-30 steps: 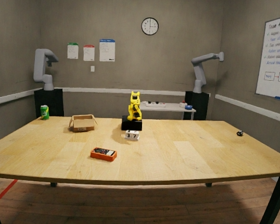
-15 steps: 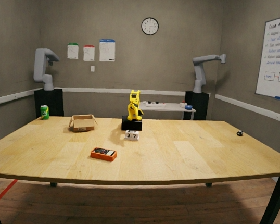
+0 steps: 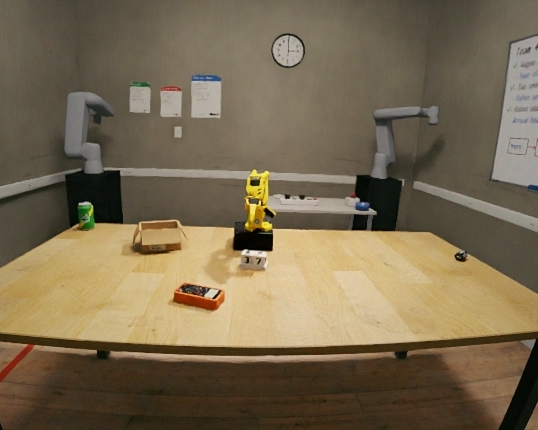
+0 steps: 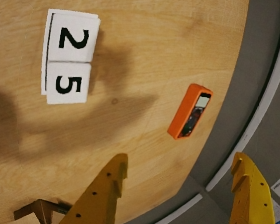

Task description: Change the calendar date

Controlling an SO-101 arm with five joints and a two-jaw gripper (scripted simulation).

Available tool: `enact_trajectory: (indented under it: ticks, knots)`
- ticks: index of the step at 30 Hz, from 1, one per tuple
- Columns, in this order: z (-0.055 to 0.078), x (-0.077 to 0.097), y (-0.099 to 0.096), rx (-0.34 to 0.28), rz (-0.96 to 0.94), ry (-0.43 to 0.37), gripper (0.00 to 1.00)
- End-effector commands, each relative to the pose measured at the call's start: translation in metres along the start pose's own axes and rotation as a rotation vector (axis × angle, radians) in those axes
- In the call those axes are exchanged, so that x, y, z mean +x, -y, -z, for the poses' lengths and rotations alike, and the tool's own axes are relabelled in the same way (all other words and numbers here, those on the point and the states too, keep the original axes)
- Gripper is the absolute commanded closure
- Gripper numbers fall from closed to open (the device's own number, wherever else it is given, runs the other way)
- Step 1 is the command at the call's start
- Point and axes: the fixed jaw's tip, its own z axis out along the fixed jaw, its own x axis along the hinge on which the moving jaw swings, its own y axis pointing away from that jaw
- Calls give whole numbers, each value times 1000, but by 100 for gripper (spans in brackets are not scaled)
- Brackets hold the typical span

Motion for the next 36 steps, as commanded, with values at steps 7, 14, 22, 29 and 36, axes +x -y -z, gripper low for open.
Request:
enact_trajectory:
  ticks: [7,14,22,29,36]
  knots:
    - [0,5,2,-55,-225,-6,65]
    - [-1,6,2,-68,-289,-9,65]
    - [-1,6,2,-70,-293,-9,65]
    - [-10,3,-9,-150,-293,1,65]
    - [-26,-4,-33,-318,-293,24,65]
